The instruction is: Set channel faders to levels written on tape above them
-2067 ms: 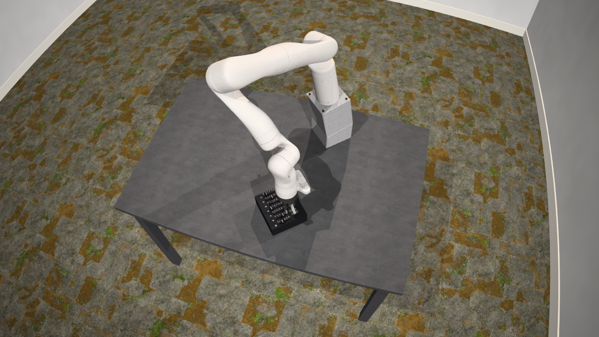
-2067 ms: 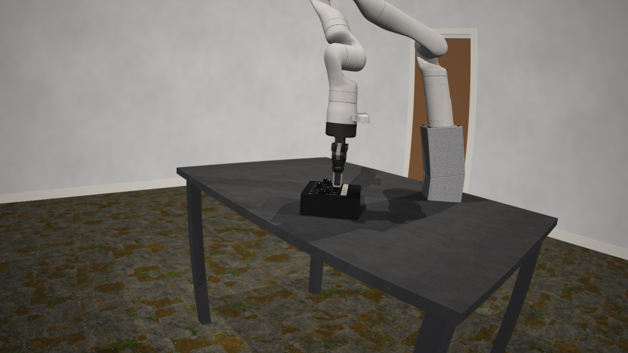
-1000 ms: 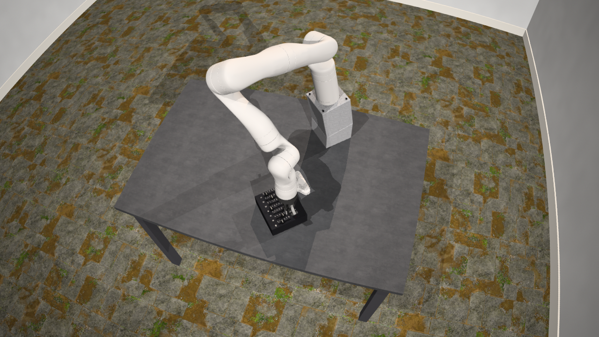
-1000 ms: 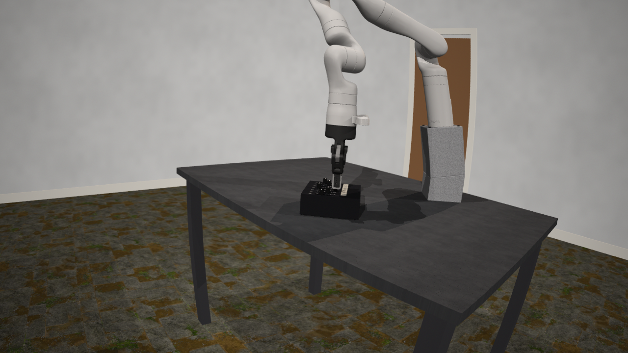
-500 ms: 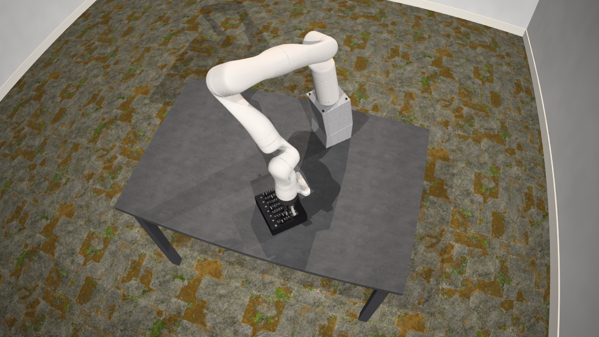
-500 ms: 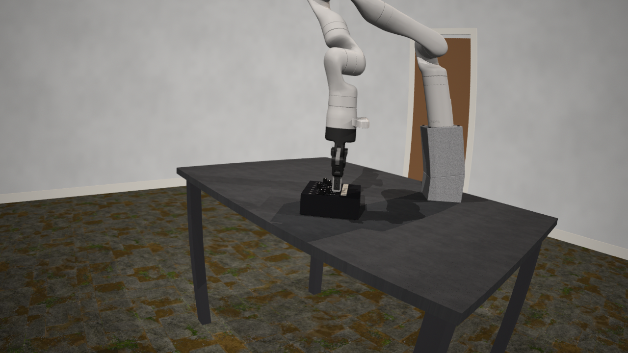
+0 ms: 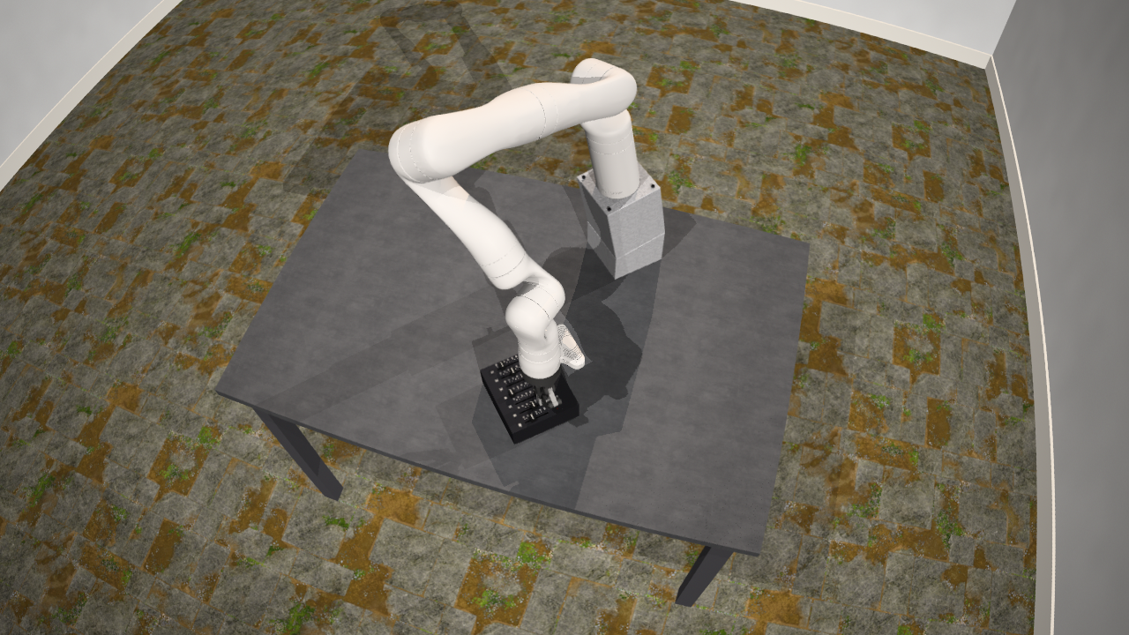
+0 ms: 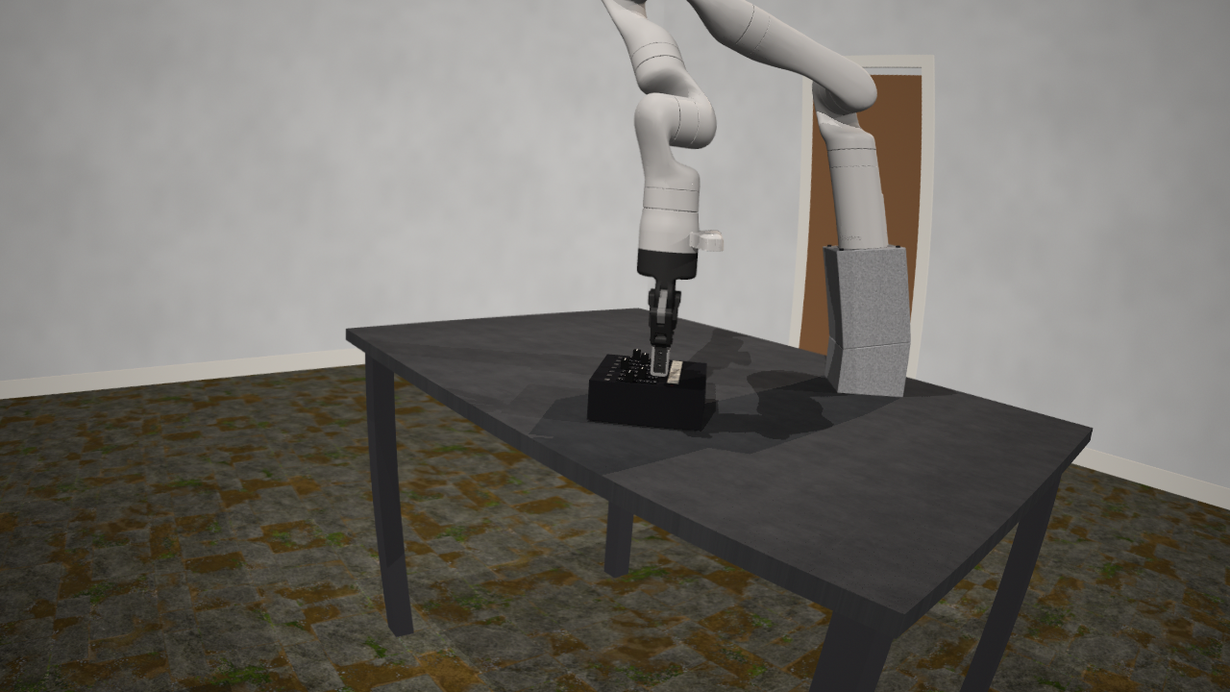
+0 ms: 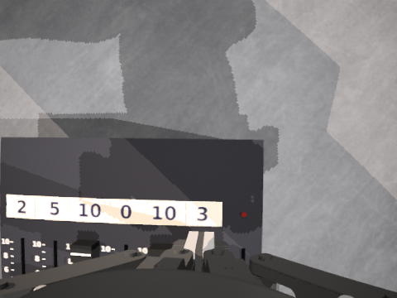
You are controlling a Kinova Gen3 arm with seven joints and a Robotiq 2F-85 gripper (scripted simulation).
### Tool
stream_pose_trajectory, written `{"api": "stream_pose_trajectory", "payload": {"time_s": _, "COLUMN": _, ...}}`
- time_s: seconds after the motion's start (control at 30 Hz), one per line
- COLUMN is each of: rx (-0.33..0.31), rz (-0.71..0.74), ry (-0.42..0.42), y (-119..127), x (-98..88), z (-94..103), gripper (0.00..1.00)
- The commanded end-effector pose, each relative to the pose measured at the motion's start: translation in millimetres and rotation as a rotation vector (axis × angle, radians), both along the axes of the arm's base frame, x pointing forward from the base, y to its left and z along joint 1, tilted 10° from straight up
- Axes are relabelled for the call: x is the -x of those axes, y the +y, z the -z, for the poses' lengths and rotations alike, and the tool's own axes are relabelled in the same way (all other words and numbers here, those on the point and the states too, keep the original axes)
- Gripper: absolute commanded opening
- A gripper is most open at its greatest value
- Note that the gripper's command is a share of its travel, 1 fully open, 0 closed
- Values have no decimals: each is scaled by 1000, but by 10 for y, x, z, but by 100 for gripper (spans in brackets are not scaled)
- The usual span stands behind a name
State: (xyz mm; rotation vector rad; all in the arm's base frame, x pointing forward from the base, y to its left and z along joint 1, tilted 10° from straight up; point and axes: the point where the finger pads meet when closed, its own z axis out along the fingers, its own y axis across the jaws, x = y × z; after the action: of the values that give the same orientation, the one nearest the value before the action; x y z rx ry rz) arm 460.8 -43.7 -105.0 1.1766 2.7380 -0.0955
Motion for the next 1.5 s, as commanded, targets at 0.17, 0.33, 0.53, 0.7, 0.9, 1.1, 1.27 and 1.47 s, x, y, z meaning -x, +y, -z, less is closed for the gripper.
{"api": "stream_pose_trajectory", "payload": {"time_s": 0.17, "rx": 0, "rz": 0, "ry": -2, "y": -7, "x": -13, "z": -9, "gripper": 0}}
{"api": "stream_pose_trajectory", "payload": {"time_s": 0.33, "rx": 0, "rz": 0, "ry": -2, "y": -18, "x": -24, "z": -12, "gripper": 0}}
{"api": "stream_pose_trajectory", "payload": {"time_s": 0.53, "rx": 0, "rz": 0, "ry": -2, "y": -39, "x": -44, "z": -17, "gripper": 0}}
{"api": "stream_pose_trajectory", "payload": {"time_s": 0.7, "rx": 0, "rz": 0, "ry": -2, "y": -51, "x": -55, "z": -19, "gripper": 0}}
{"api": "stream_pose_trajectory", "payload": {"time_s": 0.9, "rx": 0, "rz": 0, "ry": -2, "y": -78, "x": -80, "z": -26, "gripper": 0}}
{"api": "stream_pose_trajectory", "payload": {"time_s": 1.1, "rx": 0, "rz": 0, "ry": -2, "y": -103, "x": -104, "z": -32, "gripper": 0}}
{"api": "stream_pose_trajectory", "payload": {"time_s": 1.27, "rx": 0, "rz": 0, "ry": -2, "y": -113, "x": -114, "z": -34, "gripper": 0}}
{"api": "stream_pose_trajectory", "payload": {"time_s": 1.47, "rx": 0, "rz": 0, "ry": -2, "y": -129, "x": -129, "z": -38, "gripper": 0}}
